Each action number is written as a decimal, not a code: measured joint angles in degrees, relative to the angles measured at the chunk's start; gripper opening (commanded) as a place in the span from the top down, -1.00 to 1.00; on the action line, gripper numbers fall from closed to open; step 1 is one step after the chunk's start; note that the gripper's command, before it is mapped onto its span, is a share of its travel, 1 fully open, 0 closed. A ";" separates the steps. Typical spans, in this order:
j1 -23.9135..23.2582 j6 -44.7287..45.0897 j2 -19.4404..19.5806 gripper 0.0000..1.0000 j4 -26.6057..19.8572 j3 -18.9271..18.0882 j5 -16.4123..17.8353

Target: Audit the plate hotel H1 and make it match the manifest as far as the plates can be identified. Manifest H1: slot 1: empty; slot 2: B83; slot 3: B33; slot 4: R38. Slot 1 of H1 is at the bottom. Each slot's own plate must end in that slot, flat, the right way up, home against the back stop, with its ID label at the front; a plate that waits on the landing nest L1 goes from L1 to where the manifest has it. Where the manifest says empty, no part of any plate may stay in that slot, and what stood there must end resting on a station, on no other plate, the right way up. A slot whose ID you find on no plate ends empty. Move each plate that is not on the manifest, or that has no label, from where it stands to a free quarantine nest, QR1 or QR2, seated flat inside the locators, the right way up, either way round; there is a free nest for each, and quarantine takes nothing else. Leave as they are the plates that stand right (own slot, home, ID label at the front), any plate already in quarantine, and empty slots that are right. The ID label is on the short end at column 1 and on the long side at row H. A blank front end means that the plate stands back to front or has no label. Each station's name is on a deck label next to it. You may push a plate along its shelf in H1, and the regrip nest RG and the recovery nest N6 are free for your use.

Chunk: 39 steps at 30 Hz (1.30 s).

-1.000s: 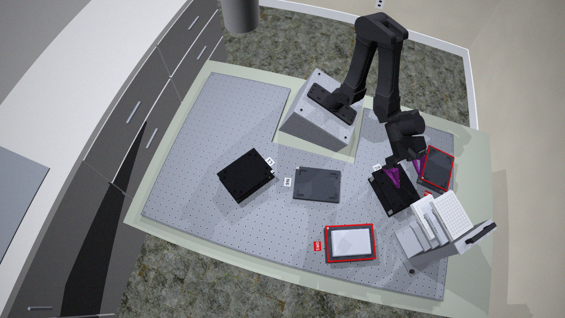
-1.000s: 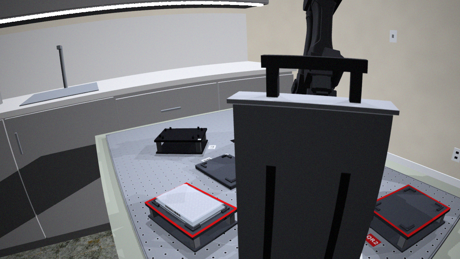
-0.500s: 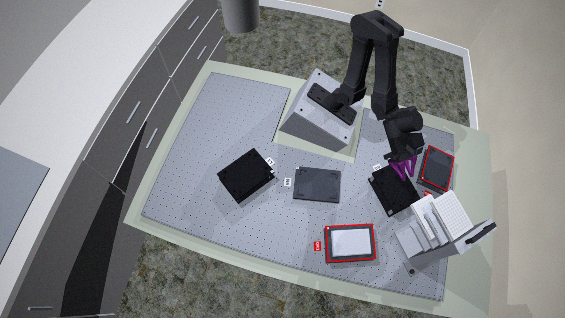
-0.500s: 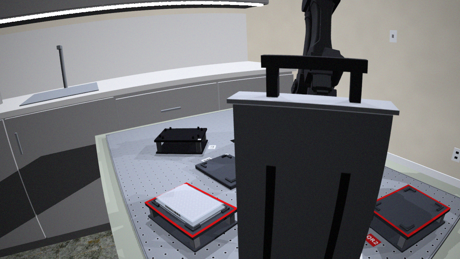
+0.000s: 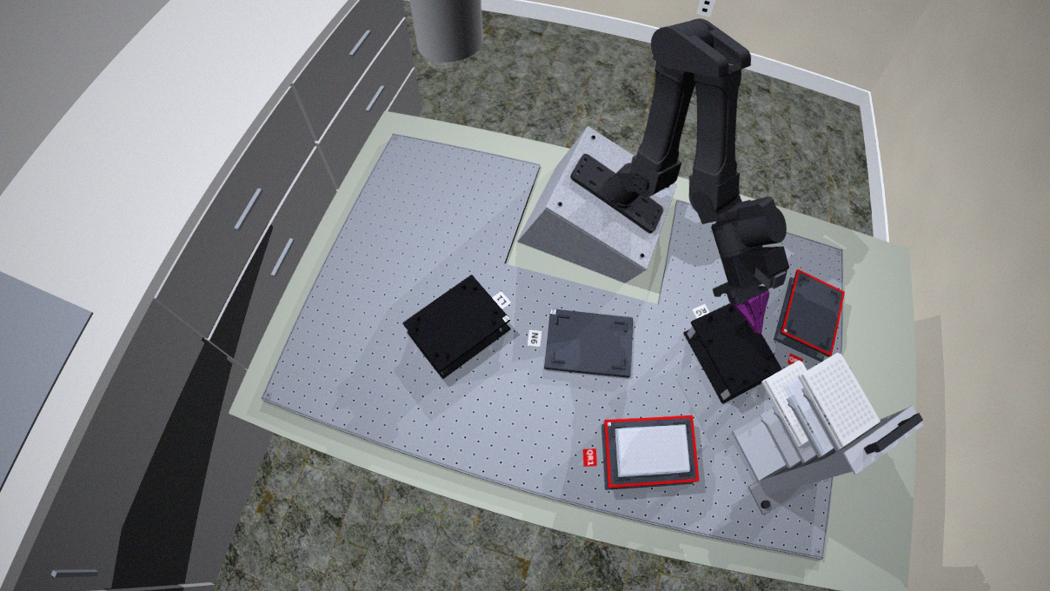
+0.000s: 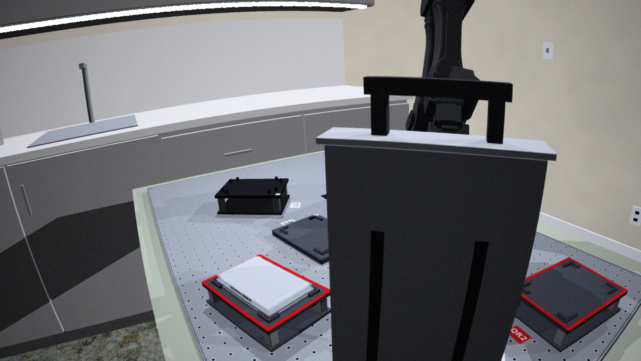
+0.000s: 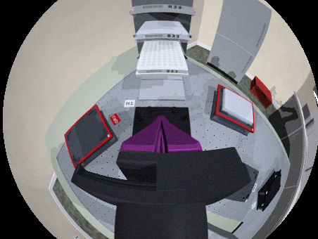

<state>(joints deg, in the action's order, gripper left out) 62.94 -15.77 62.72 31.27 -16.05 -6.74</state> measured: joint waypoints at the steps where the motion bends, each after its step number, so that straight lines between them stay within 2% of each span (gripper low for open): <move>1: 0.00 0.00 0.00 1.00 0.00 0.00 0.00; 21: -0.44 -0.02 1.64 1.00 0.70 -0.04 -0.04; 39: -1.22 -0.02 4.55 1.00 1.51 -2.56 0.57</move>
<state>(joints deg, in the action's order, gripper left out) 61.71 -15.79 67.26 32.77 -18.61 -6.17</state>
